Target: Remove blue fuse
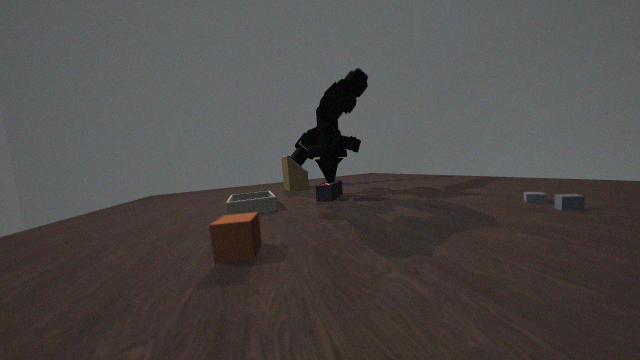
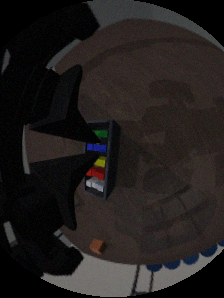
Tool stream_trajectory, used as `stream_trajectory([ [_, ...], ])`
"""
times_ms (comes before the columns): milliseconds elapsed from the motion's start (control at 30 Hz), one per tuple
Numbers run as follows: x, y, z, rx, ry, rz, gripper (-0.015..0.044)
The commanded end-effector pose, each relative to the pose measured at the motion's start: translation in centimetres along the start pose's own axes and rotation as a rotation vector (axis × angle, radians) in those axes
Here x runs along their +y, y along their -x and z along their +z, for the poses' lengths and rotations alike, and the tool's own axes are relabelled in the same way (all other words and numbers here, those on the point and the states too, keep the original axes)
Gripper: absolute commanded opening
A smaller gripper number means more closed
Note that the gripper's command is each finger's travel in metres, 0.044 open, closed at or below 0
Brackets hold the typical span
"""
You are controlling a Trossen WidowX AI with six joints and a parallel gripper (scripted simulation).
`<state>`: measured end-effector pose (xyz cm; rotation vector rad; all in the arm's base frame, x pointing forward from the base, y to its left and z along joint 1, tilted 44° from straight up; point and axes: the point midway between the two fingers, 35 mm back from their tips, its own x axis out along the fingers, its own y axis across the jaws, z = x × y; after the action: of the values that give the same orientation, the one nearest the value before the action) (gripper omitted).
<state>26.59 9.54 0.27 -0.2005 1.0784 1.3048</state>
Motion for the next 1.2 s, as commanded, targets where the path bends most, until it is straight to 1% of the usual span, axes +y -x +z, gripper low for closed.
stream_trajectory([
  [0, 0.1, -0.2, 0.0, -0.005, -0.006, 0.003, 0.0069],
  [67, 0.1, -0.2, 0.0, -0.005, -0.006, 0.003, 0.0069],
  [400, 0.0, -0.1, 0.0, 0.0, -0.001, 0.001, 0.0002],
  [1167, 0.0, 0.8, 0.0, 0.0, -0.003, 0.001, 0.0],
])
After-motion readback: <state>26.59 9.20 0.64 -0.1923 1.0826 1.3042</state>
